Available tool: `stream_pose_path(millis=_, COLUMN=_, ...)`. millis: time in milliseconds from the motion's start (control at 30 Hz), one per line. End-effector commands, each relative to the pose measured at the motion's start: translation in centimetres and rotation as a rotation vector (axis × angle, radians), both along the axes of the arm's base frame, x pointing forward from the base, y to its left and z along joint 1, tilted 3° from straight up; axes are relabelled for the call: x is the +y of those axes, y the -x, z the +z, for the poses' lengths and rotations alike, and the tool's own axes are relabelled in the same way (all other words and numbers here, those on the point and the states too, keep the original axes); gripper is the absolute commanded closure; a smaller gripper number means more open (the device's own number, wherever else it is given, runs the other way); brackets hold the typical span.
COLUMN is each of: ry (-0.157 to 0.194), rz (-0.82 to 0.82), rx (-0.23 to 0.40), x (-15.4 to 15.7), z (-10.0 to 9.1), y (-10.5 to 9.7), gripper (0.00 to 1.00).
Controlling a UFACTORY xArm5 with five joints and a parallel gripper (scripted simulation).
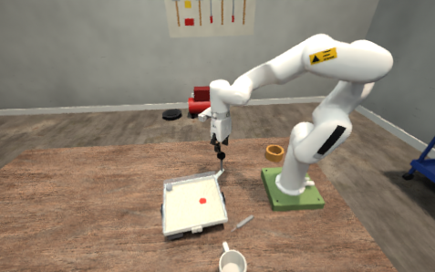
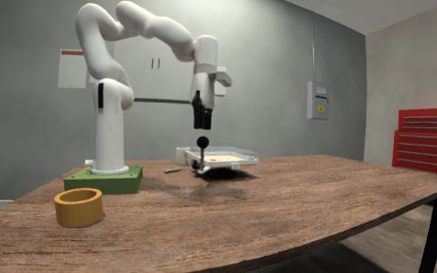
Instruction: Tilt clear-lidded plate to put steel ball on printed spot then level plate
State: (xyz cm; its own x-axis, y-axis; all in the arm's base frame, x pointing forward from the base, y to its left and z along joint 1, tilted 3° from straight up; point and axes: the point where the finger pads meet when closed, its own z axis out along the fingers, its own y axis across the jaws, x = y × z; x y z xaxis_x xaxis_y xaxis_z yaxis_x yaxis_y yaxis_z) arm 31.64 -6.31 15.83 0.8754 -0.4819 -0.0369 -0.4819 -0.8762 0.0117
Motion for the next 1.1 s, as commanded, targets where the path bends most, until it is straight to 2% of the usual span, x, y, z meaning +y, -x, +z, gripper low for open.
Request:
stream_pose_path(millis=0, ry=0.001, rz=0.000, rx=-0.004, x=-0.02, z=0.12, y=-0.11, gripper=0.38)
stream_pose_path(millis=1067, ry=0.001, rz=0.000, rx=-0.003, x=-0.01, z=-0.20, y=-0.12, gripper=0.38)
